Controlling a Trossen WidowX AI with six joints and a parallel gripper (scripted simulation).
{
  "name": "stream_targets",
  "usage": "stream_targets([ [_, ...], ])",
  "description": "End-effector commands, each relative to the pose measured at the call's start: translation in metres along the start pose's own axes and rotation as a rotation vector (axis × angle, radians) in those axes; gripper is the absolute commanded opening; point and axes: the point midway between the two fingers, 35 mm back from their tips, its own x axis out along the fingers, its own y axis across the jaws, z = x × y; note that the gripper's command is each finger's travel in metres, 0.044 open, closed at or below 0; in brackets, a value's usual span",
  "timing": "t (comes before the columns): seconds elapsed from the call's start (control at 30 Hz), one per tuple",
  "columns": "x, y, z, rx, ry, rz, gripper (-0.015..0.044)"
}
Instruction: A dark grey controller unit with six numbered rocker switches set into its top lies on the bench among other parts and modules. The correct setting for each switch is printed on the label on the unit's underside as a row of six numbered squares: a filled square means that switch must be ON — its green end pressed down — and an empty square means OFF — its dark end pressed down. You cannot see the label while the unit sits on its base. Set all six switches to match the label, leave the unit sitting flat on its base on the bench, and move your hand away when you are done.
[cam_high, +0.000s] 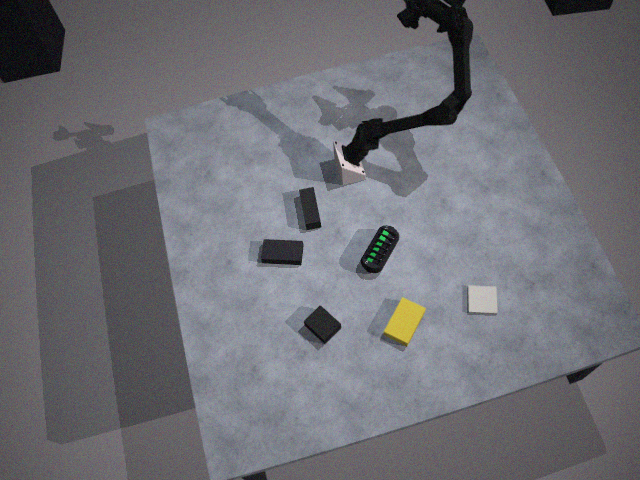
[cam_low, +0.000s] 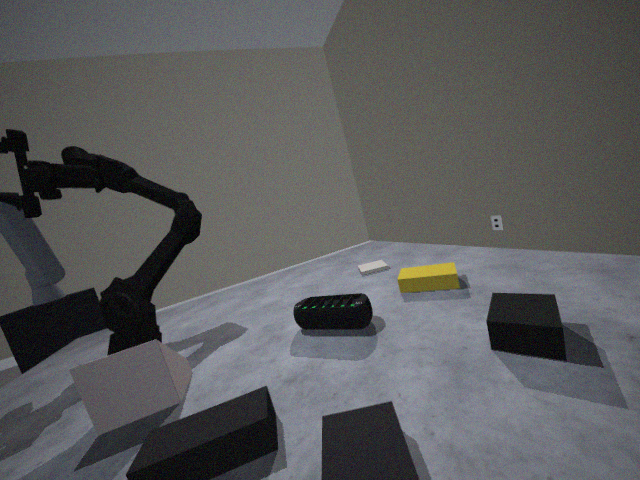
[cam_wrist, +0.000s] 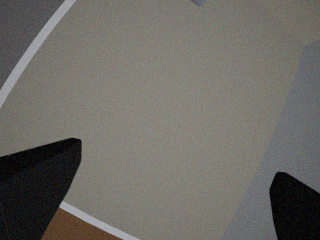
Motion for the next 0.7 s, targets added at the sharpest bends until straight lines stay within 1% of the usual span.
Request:
stream_targets([
  [0.0,0.000,0.000,0.000,0.000,0.000,0.000,0.0374],
  [0.13,0.003,-0.004,0.004,-0.005,-0.018,-0.014,0.0269],
  [0.47,0.039,-0.071,0.066,-0.091,-0.279,-0.211,0.0006],
  [0.67,0.046,-0.115,0.110,-0.159,-0.431,-0.323,0.0000],
])
